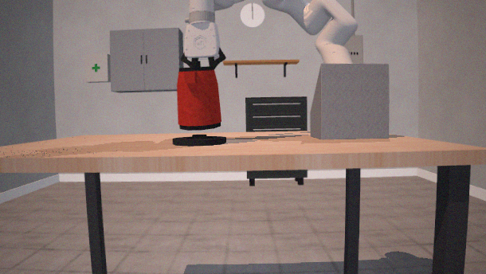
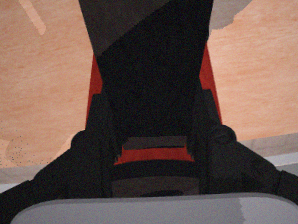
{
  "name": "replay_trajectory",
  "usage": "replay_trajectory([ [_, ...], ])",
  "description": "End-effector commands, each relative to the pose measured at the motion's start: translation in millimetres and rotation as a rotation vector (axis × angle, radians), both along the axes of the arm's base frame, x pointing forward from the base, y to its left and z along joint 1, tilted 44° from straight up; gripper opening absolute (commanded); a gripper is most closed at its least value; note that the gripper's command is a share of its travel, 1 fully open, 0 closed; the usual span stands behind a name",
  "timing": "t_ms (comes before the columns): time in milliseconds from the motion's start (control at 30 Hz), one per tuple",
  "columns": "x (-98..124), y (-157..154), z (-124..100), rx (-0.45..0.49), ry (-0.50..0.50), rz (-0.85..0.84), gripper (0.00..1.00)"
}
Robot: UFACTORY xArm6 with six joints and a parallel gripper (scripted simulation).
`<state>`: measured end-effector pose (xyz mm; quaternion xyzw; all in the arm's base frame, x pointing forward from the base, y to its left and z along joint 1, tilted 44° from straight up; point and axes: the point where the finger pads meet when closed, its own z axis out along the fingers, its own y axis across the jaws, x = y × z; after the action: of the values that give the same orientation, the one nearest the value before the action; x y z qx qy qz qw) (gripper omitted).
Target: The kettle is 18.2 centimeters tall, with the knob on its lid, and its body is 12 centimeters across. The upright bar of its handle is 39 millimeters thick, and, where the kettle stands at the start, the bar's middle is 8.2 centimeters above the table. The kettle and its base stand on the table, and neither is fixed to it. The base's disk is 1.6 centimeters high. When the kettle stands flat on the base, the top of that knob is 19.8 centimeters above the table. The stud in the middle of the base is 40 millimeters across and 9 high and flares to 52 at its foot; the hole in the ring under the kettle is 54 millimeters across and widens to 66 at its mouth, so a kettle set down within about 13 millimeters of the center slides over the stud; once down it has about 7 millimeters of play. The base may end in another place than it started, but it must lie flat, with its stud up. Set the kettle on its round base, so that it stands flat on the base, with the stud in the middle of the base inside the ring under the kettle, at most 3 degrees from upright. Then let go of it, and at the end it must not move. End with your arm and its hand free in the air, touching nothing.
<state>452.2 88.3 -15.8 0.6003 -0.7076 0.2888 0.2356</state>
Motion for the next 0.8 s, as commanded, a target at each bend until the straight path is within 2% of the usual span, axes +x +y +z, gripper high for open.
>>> replay_trajectory([
  [0, 1.3, 1.6, 1.2, 0.002, -0.004, 0.002, 0.00],
  [767, 1.5, -7.5, -8.4, 0.002, -0.004, 0.002, 0.00],
])
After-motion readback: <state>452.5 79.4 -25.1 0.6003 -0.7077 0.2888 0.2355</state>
